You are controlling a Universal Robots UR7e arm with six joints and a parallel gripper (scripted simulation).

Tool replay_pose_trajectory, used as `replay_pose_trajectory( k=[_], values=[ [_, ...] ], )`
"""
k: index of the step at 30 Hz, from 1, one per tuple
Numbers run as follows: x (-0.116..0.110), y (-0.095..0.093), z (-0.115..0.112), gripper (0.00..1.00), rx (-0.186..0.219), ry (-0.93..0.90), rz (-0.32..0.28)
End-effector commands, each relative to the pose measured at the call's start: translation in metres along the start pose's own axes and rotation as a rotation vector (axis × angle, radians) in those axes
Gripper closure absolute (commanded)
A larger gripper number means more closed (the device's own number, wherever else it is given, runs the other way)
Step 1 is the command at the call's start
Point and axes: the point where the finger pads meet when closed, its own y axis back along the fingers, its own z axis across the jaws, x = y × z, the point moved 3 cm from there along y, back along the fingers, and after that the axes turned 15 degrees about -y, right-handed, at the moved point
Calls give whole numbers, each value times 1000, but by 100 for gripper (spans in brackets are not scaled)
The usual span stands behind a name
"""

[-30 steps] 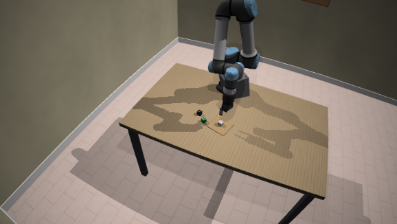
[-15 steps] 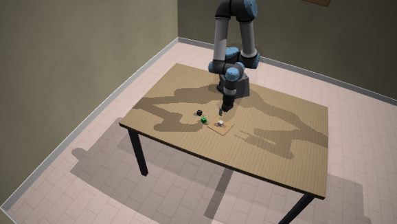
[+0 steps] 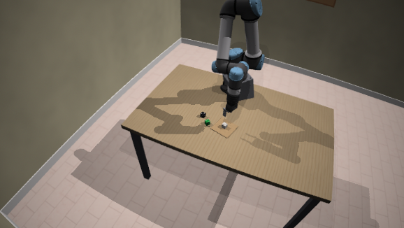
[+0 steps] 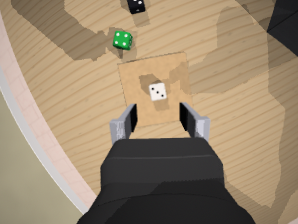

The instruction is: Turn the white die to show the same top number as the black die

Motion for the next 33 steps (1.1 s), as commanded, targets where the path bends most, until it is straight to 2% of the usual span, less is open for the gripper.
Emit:
replay_pose_trajectory(
  k=[1,7,12,33],
  values=[
    [0,20,-1,0,0,0,-1],
    [0,40,-1,0,0,0,-1],
    [0,45,-1,0,0,0,-1],
    [0,46,-1,0,0,0,-1]
  ],
)
